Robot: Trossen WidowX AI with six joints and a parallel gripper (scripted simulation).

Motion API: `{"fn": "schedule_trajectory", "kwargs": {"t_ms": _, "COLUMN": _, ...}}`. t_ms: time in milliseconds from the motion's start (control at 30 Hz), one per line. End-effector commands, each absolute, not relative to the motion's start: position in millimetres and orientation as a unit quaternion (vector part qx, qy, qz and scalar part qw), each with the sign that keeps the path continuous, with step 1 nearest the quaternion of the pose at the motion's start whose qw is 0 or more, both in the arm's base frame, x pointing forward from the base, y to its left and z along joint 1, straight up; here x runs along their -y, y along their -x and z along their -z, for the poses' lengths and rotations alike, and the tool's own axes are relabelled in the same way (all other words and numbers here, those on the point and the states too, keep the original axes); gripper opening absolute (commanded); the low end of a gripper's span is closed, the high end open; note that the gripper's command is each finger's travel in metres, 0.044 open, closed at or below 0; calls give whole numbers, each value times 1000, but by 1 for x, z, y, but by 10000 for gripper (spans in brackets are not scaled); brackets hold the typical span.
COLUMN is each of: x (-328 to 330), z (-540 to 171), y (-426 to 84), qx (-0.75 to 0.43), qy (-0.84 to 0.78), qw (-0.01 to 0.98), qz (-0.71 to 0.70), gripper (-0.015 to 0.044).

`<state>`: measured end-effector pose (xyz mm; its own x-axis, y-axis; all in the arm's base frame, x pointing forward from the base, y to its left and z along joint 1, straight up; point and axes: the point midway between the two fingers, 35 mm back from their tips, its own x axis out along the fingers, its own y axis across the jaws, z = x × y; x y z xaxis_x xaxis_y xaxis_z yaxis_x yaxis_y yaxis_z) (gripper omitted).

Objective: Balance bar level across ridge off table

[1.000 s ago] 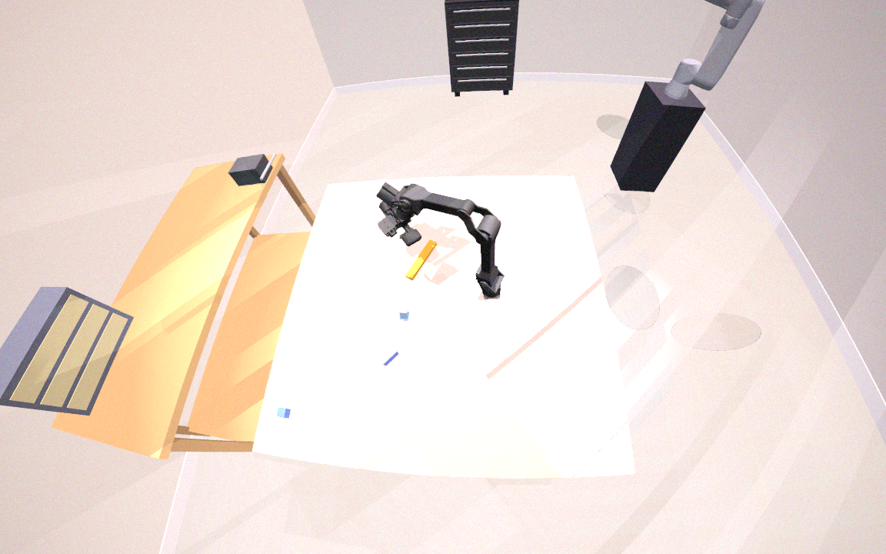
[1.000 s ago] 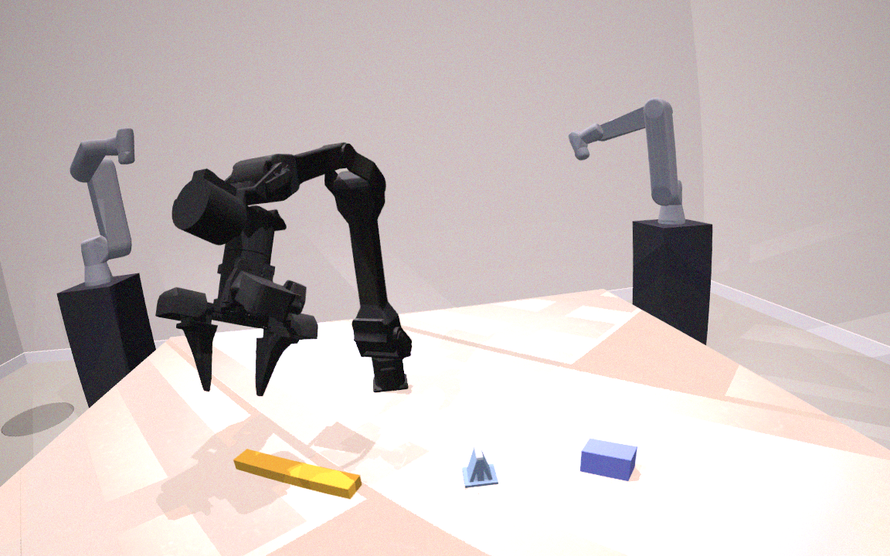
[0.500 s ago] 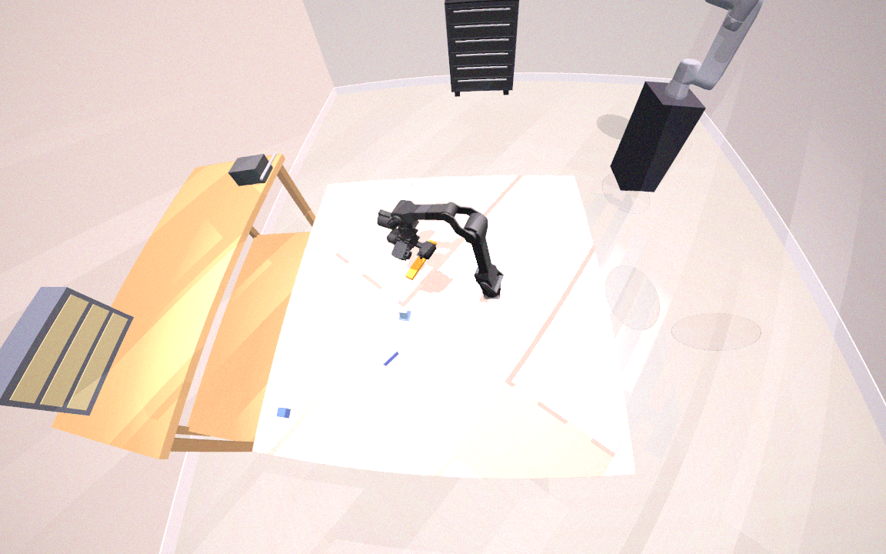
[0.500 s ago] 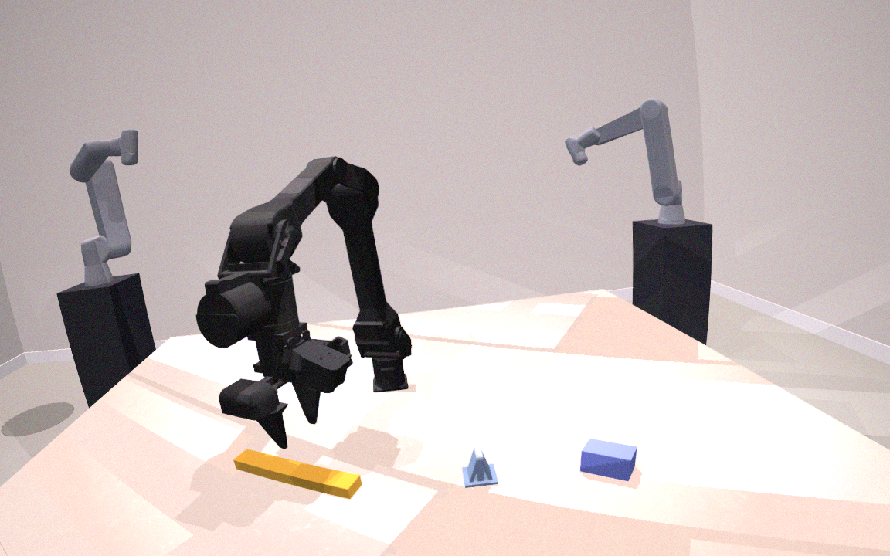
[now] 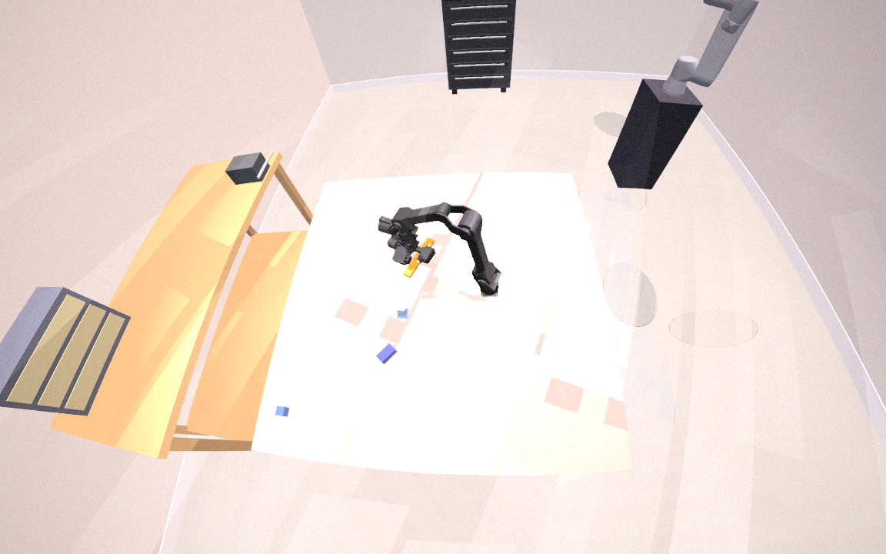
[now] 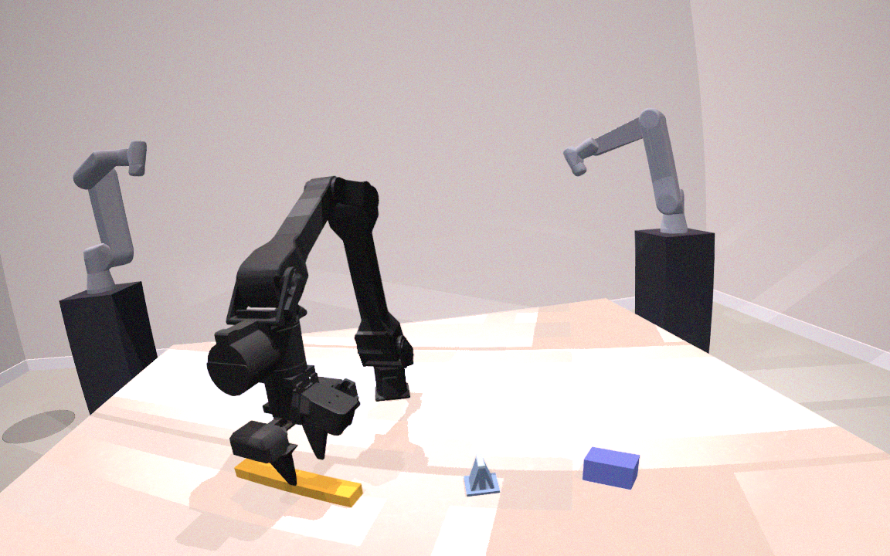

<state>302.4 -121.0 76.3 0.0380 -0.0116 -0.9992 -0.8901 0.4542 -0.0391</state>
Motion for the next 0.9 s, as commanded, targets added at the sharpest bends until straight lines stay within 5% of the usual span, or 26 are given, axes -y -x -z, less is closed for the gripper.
{"fn": "schedule_trajectory", "kwargs": {"t_ms": 0, "x": 121, "z": -70, "y": -301, "qx": -595, "qy": 380, "qw": 609, "qz": -361, "gripper": 315}}
{"fn": "schedule_trajectory", "kwargs": {"t_ms": 867, "x": 121, "z": -50, "y": -302, "qx": -595, "qy": 380, "qw": 609, "qz": -361, "gripper": 315}}
